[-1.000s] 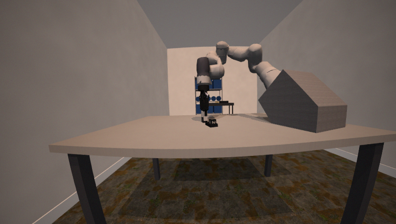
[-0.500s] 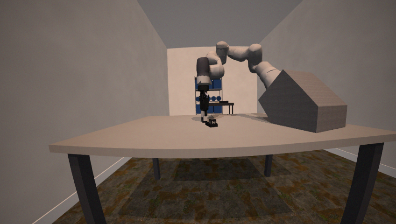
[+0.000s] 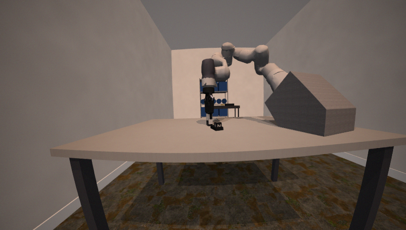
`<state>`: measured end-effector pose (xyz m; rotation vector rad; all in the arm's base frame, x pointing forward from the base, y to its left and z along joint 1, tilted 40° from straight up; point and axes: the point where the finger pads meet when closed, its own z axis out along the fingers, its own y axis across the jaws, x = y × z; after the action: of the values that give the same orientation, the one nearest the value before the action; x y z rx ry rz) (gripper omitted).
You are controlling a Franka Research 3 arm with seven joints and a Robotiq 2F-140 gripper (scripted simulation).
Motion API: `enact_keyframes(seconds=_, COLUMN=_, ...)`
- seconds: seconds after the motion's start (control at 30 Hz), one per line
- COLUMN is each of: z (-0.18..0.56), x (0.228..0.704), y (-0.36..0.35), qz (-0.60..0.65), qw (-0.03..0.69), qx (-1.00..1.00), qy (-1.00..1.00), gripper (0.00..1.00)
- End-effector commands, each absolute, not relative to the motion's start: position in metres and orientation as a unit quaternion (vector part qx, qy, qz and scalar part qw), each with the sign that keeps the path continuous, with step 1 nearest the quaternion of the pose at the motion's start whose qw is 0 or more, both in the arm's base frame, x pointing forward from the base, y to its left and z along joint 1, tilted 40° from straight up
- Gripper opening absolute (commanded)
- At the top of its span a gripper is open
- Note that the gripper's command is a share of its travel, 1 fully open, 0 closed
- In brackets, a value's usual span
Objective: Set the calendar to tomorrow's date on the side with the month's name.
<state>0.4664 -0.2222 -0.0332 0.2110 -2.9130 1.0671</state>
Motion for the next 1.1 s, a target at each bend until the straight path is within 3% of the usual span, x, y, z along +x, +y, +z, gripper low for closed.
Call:
enact_keyframes(seconds=0.0, z=-0.0336, x=0.4673, y=-0.2221, qz=0.343, qw=0.015, qx=0.067, qy=-0.937, gripper=0.17)
enact_keyframes(seconds=1.07, z=-0.0357, x=0.4673, y=-0.2238, qz=0.343, qw=0.015, qx=0.067, qy=-0.937, gripper=0.17)
